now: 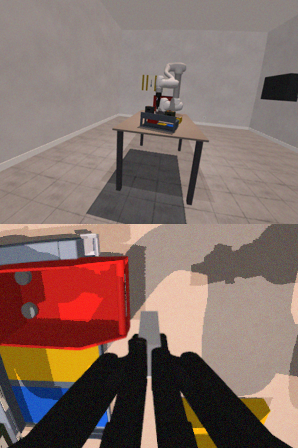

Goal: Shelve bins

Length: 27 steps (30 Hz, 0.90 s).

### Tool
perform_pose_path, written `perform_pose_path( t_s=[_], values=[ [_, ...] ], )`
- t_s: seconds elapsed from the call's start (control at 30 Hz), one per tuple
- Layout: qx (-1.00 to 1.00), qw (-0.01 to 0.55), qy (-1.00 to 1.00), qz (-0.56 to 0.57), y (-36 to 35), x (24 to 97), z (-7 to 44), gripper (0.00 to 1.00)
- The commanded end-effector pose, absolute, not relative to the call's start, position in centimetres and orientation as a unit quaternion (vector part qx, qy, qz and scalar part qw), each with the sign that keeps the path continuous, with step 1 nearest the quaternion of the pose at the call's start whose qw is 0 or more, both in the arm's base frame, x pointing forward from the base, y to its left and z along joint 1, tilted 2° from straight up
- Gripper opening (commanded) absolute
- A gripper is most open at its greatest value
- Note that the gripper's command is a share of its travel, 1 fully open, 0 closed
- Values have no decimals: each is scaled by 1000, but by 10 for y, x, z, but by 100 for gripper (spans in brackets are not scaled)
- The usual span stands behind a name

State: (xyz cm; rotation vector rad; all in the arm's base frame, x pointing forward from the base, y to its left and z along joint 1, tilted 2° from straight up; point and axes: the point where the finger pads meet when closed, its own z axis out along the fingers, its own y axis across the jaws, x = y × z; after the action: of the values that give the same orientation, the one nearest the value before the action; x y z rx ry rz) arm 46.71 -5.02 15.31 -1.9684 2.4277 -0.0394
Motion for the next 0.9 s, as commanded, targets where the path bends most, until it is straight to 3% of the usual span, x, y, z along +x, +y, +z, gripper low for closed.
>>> perform_pose_path(
  t_s=[0.0, 0.87],
  values=[
    [-630, 8, 777, -13, -50, 467, 153, 10],
    [-630, 8, 777, -13, -50, 469, 97, 10]
  ],
)
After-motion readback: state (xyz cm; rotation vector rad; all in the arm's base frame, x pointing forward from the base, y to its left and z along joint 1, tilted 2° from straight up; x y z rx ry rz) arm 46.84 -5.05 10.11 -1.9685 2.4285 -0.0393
